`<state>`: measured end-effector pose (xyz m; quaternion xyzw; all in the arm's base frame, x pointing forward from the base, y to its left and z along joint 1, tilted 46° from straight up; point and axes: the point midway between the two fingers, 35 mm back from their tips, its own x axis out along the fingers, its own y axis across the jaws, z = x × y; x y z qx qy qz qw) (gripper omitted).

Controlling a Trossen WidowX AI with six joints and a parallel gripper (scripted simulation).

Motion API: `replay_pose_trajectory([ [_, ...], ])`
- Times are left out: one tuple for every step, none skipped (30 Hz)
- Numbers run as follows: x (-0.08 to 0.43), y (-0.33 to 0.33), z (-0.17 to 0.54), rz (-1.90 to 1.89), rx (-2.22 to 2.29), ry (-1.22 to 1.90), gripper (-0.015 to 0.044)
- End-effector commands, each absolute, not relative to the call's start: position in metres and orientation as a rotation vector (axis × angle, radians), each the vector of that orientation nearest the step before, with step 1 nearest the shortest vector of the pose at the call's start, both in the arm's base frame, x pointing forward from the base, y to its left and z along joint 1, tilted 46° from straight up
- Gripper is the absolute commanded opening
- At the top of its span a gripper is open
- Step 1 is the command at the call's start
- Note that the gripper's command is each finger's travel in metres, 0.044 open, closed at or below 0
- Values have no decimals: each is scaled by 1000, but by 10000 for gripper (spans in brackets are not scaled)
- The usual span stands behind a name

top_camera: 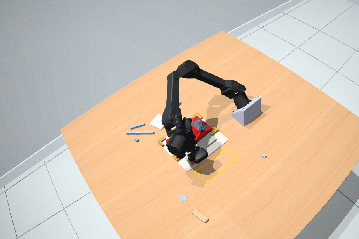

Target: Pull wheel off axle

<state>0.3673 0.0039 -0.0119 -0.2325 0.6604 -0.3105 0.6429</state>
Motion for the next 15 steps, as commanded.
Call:
replay_pose_trajectory([
  [368, 3, -11, -710, -530, 1503, 155],
  [368, 4, -11, -710, -530, 1503, 128],
  [368, 4, -11, -710, -530, 1503, 102],
  [368, 4, -11, -710, -530, 1503, 76],
  [368, 4, -11, -710, -530, 1503, 50],
  [368, 4, -11, -710, -530, 1503, 23],
  [368, 4, -10, -710, -530, 1503, 0],
  [368, 5, -10, -710, -531, 1503, 0],
  [368, 5, -10, -710, -531, 1503, 0],
  [368, 5, -10, -710, -531, 1503, 0],
  [368, 5, -10, -710, -531, 1503, 0],
  [368, 6, -9, -710, -531, 1503, 0],
  [368, 6, -9, -709, -531, 1503, 0],
  [368, 6, -9, -709, -531, 1503, 0],
  [368, 6, -9, -709, -531, 1503, 0],
])
